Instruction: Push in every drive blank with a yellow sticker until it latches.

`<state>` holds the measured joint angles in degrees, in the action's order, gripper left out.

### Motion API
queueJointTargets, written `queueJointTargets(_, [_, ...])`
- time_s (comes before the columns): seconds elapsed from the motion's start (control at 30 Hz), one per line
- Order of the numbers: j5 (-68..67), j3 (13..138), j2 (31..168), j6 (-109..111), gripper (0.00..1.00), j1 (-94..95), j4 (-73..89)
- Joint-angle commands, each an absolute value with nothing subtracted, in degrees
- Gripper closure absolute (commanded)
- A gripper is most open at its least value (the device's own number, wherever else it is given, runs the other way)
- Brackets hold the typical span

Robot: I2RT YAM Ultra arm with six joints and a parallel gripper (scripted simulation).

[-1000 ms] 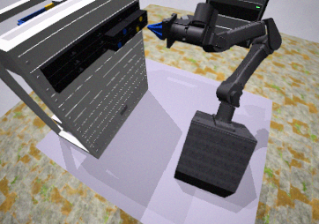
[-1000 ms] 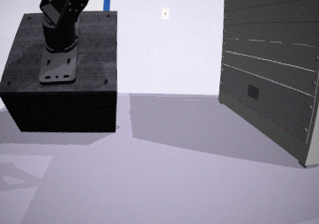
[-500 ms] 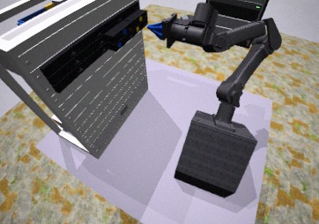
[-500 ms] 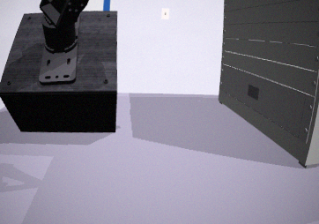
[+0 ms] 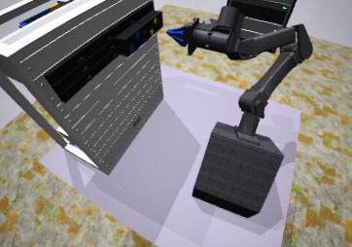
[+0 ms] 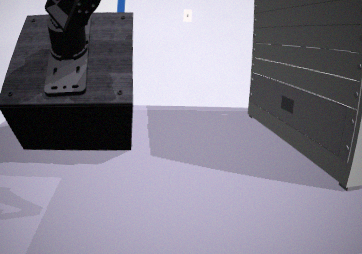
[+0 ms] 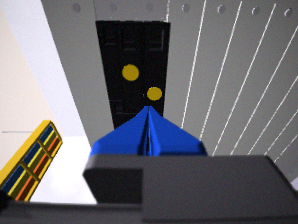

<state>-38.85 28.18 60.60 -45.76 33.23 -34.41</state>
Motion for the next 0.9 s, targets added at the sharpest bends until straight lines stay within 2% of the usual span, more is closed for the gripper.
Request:
queueJointTargets(0.0, [-38.0, 26.1, 55.2, -45.3, 1.00, 33.0, -31.0])
queueJointTargets(0.3, [-37.9, 27.5, 51.4, -45.4, 1.00, 32.6, -28.1])
queueJointTargets(0.87, [-28.2, 35.0, 68.5, -46.0, 1.00, 22.9, -36.6])
